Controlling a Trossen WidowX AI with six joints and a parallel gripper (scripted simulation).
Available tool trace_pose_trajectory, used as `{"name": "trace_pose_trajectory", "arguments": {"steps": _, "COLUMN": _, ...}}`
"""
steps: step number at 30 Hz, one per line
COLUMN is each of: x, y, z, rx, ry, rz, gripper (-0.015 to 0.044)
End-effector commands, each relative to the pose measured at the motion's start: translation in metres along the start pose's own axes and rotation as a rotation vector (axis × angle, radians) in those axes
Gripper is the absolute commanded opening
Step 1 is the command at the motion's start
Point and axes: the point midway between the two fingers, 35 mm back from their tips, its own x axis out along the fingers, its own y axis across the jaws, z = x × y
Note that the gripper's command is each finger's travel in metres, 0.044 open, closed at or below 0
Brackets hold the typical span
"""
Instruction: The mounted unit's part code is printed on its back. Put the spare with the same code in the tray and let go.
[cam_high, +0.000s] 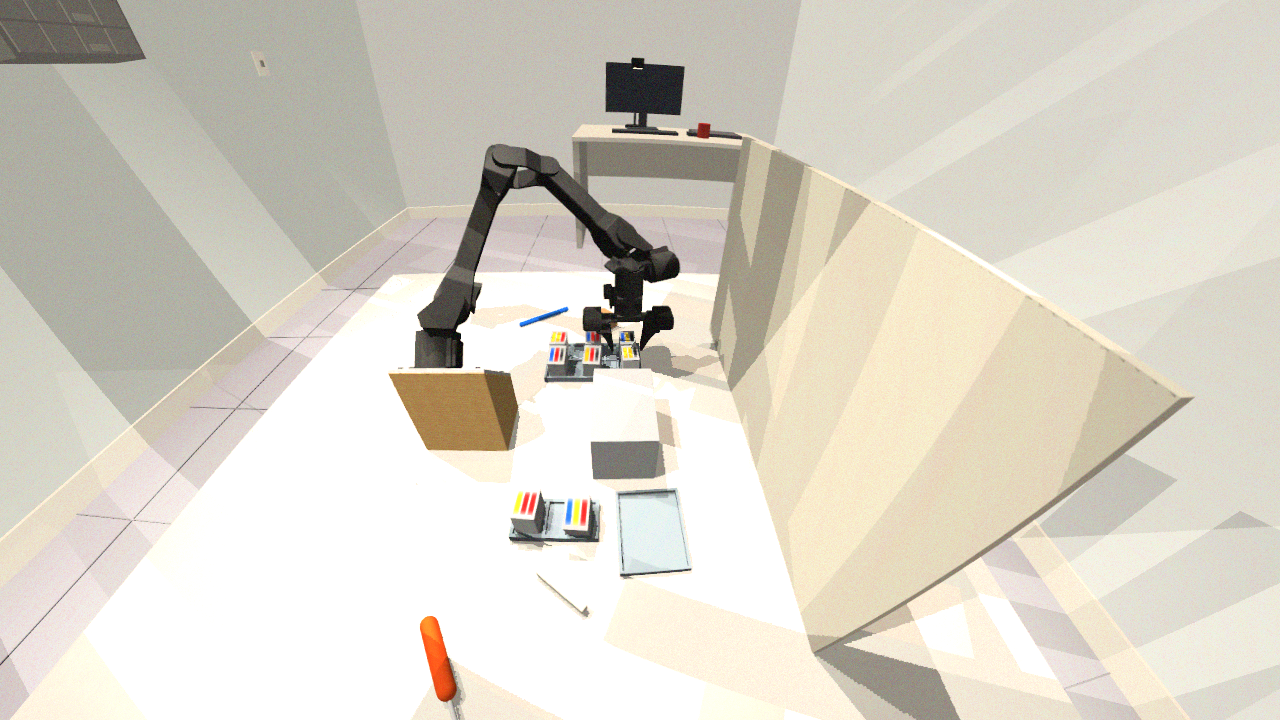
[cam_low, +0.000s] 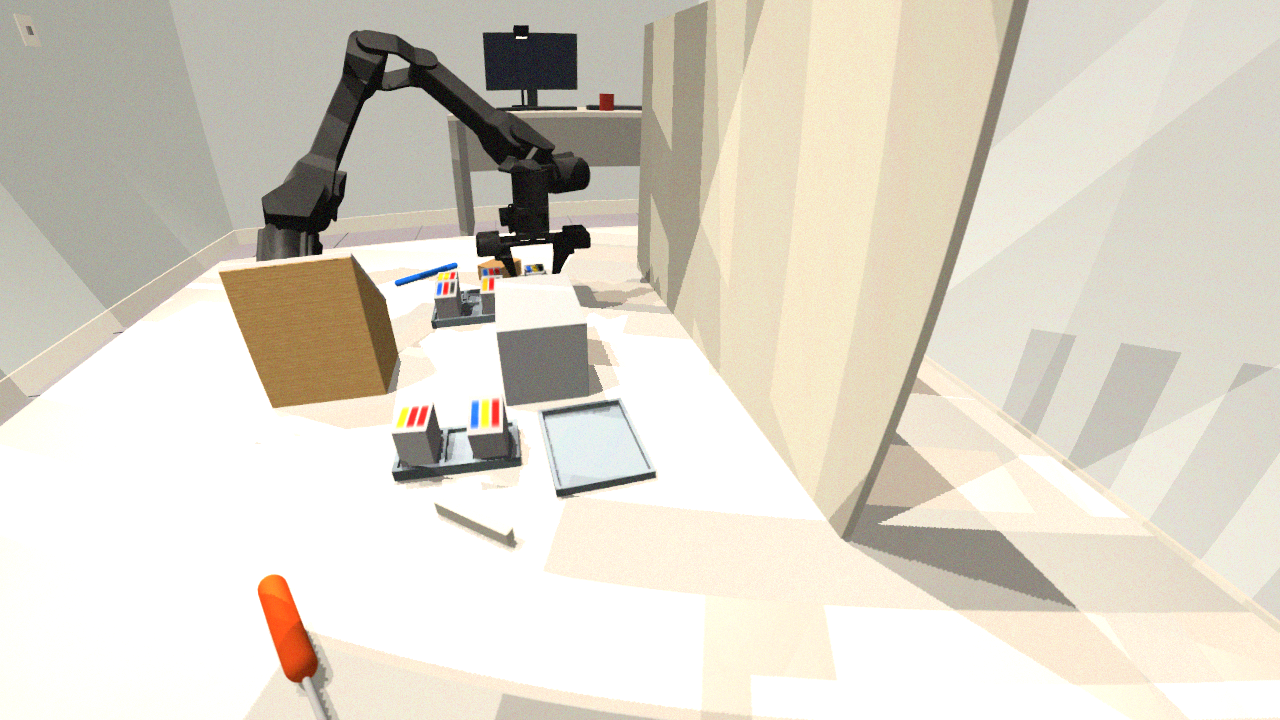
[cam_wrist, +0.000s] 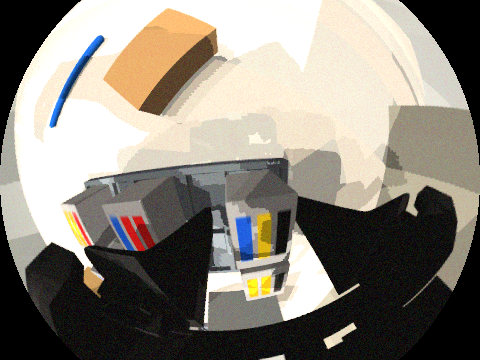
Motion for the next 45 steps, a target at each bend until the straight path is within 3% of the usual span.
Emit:
{"name": "trace_pose_trajectory", "arguments": {"steps": 1, "x": 0.000, "y": 0.000, "z": 0.000, "rx": 0.000, "ry": 0.000, "rz": 0.000, "gripper": 0.0247}}
{"name": "trace_pose_trajectory", "arguments": {"steps": 5, "x": 0.000, "y": 0.000, "z": 0.000, "rx": 0.000, "ry": 0.000, "rz": 0.000, "gripper": 0.0142}}
{"name": "trace_pose_trajectory", "arguments": {"steps": 12, "x": 0.000, "y": 0.000, "z": 0.000, "rx": 0.000, "ry": 0.000, "rz": 0.000, "gripper": 0.0096}}
{"name": "trace_pose_trajectory", "arguments": {"steps": 16, "x": 0.000, "y": 0.000, "z": 0.000, "rx": 0.000, "ry": 0.000, "rz": 0.000, "gripper": 0.0000}}
{"name": "trace_pose_trajectory", "arguments": {"steps": 25, "x": -0.005, "y": -0.001, "z": 0.000, "rx": 0.000, "ry": 0.001, "rz": -0.001, "gripper": 0.0000}}
{"name": "trace_pose_trajectory", "arguments": {"steps": 36, "x": -0.078, "y": -0.001, "z": -0.001, "rx": 0.002, "ry": 0.006, "rz": -0.003, "gripper": 0.0000}}
{"name": "trace_pose_trajectory", "arguments": {"steps": 45, "x": -0.079, "y": -0.001, "z": -0.001, "rx": 0.002, "ry": 0.006, "rz": -0.003, "gripper": 0.0000}}
